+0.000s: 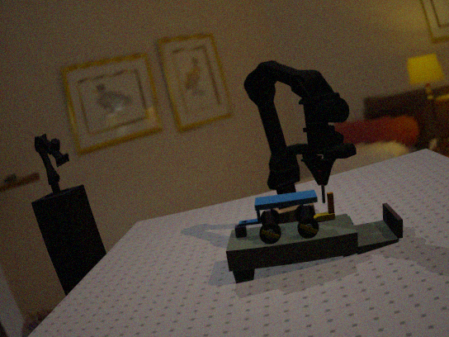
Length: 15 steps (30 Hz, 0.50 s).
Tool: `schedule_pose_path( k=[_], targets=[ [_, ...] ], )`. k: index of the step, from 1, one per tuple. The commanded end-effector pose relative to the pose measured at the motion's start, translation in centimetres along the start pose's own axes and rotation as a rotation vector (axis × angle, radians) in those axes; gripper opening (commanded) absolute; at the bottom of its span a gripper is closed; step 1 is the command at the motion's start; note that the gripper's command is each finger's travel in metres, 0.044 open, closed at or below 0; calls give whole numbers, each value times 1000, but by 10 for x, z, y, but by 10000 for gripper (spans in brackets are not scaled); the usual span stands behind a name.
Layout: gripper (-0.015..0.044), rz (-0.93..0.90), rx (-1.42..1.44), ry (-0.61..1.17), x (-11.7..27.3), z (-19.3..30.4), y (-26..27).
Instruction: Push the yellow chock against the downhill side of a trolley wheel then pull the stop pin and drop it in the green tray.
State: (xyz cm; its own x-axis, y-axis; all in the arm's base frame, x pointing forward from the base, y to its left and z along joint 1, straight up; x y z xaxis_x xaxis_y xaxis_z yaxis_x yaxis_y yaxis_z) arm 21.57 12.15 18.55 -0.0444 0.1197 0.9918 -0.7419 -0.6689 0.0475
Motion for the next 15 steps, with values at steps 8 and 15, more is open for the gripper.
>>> schedule_pose_path(
  k=[8, 15],
  targets=[
    [0, 43, 325, -50, 0, 5, 3],
    [0, 80, 533, -70, 0, 9, 5]
  ],
)
Point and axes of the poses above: the point midway between the two fingers, 35 mm back from their tips, its own x axis back along the fingers, its own y axis across the jaws, z = x × y, the point moved 6 cm from there along x, back along the fingers, and after that the axes turned 10 degrees about -x, right-handed, at the moved point
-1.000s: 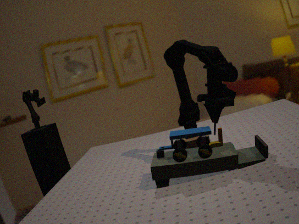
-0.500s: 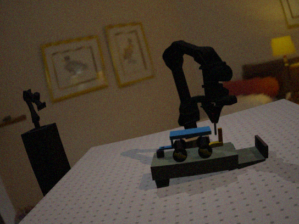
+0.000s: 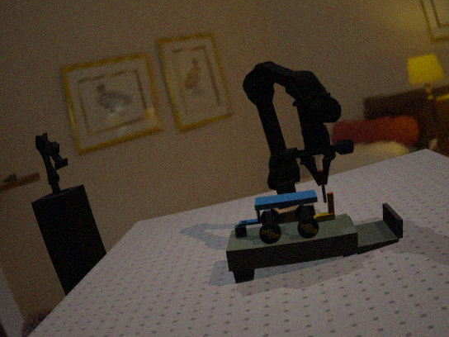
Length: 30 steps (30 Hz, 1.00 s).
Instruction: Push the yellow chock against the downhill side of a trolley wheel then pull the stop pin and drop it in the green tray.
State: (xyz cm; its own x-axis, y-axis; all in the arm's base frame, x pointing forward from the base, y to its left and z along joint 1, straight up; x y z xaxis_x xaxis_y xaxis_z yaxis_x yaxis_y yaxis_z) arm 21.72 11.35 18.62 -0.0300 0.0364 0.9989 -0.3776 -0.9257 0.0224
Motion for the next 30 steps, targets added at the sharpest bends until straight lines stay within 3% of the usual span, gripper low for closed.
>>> schedule_pose_path(
  k=[1, 25, 30],
  targets=[
    [0, 25, 117, -10, 0, 1, 2],
    [0, 46, 220, -19, -20, -13, 10],
    [0, 126, 219, -46, -30, -12, 12]
  ],
)
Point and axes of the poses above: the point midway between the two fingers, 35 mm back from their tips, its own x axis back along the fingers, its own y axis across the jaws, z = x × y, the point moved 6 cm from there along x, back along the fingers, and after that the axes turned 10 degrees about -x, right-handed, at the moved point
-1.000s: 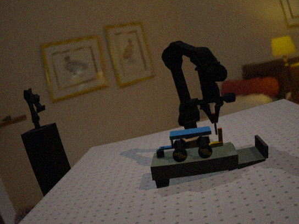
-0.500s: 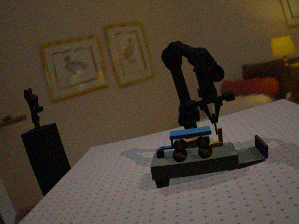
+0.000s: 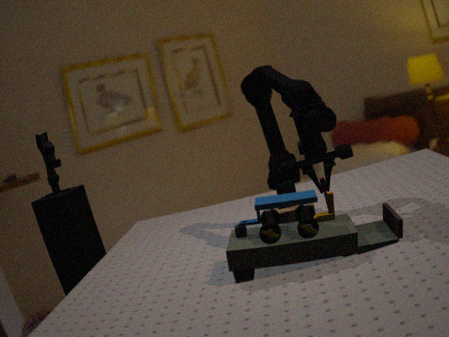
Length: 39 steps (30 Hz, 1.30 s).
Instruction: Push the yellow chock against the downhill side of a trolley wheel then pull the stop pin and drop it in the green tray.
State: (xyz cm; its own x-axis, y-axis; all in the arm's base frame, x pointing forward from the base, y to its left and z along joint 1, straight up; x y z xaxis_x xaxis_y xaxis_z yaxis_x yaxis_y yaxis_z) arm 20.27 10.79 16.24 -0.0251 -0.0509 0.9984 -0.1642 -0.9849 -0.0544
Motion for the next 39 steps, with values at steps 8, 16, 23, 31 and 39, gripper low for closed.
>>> schedule_pose_path(
  k=[8, 16, 23, 31, 39],
  targets=[
    [0, 129, 0, -23, -32, -1, -2],
    [0, 131, 0, -24, -56, -3, -13],
    [53, 132, 0, -24, -62, -4, -15],
    [190, 131, 0, -24, -62, -3, -10],
    [190, 131, 0, -23, -64, -2, -5]
  ],
)
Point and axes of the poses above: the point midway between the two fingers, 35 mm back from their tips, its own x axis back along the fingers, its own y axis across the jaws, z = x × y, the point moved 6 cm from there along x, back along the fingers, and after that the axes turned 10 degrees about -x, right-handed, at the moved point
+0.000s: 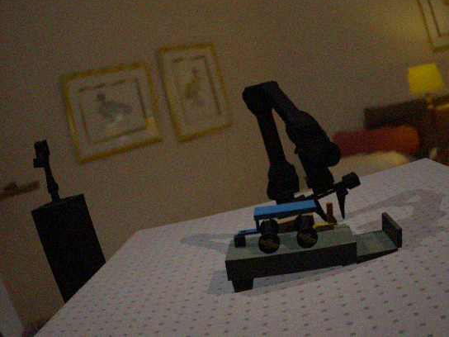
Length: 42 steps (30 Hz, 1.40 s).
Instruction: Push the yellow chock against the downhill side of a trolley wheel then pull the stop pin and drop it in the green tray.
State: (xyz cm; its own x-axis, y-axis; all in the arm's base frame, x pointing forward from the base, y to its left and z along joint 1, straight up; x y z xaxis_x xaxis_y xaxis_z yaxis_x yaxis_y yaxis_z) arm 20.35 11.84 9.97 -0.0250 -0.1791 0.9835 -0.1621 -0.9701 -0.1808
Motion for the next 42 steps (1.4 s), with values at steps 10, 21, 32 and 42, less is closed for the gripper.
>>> schedule_pose_path(
  k=[10, 21, 32, 42],
  targets=[
    [190, 3, 1, -2, -2, 2, 9],
    [190, 2, 1, -2, -5, 3, 16],
    [190, 1, 1, -2, -7, 5, 23],
    [190, 1, 1, -2, -10, 6, 29]
  ],
)
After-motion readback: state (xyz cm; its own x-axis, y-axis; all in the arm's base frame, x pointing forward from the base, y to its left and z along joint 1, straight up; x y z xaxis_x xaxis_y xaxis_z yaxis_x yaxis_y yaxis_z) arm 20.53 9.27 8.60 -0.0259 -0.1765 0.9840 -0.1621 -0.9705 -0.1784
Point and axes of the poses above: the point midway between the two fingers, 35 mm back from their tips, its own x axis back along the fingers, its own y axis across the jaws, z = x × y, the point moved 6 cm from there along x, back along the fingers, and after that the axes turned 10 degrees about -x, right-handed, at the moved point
